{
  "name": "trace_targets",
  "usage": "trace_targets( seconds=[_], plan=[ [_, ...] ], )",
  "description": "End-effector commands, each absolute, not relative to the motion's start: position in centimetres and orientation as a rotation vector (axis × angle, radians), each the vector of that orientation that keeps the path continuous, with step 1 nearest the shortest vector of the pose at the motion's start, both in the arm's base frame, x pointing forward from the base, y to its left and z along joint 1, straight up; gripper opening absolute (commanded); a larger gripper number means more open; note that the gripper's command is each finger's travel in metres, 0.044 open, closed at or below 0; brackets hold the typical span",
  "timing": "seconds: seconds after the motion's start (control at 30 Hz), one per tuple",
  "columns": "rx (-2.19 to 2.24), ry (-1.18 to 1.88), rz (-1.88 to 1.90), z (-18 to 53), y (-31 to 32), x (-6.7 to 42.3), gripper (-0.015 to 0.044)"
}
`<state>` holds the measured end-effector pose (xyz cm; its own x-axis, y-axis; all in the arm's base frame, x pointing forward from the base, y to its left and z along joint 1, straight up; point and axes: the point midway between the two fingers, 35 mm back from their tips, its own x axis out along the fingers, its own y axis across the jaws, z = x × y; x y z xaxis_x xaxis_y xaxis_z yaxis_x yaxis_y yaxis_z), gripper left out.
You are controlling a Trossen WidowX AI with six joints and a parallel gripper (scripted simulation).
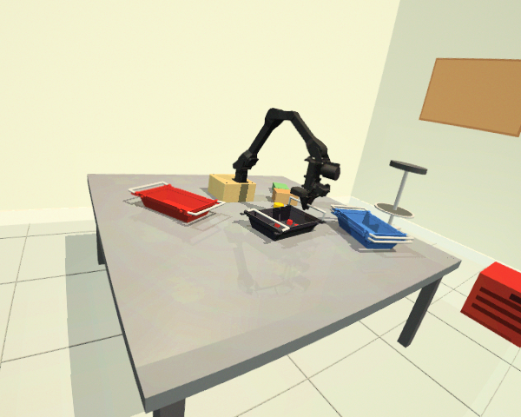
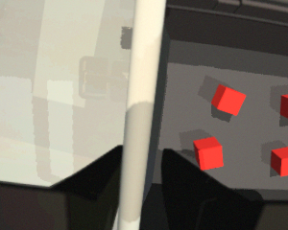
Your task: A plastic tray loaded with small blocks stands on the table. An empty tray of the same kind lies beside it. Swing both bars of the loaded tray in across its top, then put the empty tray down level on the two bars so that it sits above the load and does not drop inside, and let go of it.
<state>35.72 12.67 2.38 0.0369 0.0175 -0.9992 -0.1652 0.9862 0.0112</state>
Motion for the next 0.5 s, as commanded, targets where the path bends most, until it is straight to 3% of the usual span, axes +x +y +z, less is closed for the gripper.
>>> trace_targets(
  seconds=[0.0, 0.2, 0.47],
  plan=[
    [-0.121, 1.538, 0.131, 1.5, 10.9, 35.8, 0.0088],
    [-0.122, 1.537, 0.130, 0.5, 9.7, 36.1, 0.0088],
    [-0.122, 1.537, 0.130, 5.0, 10.1, 36.1, 0.0088]
  ],
)
